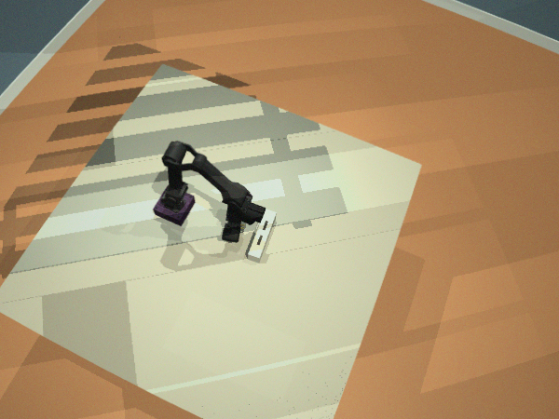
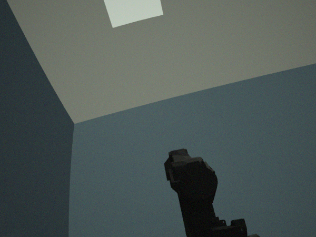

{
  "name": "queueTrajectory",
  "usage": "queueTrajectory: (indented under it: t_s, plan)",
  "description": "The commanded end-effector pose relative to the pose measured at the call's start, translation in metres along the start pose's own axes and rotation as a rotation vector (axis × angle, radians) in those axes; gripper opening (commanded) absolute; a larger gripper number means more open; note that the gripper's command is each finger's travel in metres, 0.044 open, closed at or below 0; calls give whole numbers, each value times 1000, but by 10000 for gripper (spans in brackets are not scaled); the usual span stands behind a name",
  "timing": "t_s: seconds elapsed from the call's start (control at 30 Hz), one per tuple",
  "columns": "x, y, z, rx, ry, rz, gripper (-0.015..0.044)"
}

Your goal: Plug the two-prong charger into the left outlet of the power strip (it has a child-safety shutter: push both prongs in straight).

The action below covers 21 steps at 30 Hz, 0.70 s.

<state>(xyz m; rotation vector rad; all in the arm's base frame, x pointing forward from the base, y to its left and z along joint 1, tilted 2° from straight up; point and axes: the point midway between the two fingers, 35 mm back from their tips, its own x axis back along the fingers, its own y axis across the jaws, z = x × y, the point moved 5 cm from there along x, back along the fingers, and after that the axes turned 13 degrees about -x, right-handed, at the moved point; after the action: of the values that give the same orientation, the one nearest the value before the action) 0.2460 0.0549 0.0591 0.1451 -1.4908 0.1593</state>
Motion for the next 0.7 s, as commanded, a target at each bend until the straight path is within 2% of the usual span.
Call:
queueTrajectory:
  t_s: [0.0, 0.67]
  plan:
    - [-3, 8, 1, -43, 2, -7, 0]
    - [-7, 22, -8, -127, 7, -12, 0]
